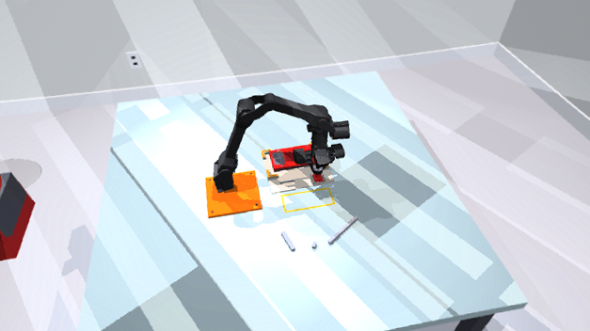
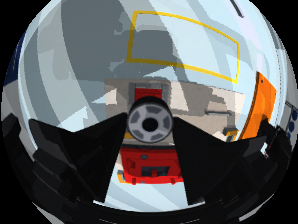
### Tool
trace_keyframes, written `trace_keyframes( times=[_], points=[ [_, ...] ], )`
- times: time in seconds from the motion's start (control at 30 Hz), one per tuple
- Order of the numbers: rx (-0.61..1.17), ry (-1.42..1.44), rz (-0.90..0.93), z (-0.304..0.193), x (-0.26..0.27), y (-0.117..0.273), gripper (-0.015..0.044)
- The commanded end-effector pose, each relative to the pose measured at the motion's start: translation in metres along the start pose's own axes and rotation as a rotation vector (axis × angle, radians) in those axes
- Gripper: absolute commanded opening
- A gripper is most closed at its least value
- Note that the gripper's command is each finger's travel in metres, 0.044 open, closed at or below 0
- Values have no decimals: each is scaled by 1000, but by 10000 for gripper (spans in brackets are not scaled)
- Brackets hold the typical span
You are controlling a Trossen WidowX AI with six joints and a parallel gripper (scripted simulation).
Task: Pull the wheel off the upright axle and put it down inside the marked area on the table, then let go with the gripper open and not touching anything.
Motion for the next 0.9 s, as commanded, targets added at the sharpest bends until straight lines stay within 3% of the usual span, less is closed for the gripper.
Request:
trace_keyframes(
  times=[0.0,0.87],
  points=[
    [-1,3,10,0,0,6,0],
    [0,4,11,0,0,15,0]
  ],
)
Point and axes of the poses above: the point midway between the two fingers, 35 mm back from their tips, its own y axis back along the fingers, its own x axis across the jaws, z = x × y, the point moved 9 cm from there along y, back along the fingers, and after that the axes turned 15 degrees about y, right-handed, at the moved point
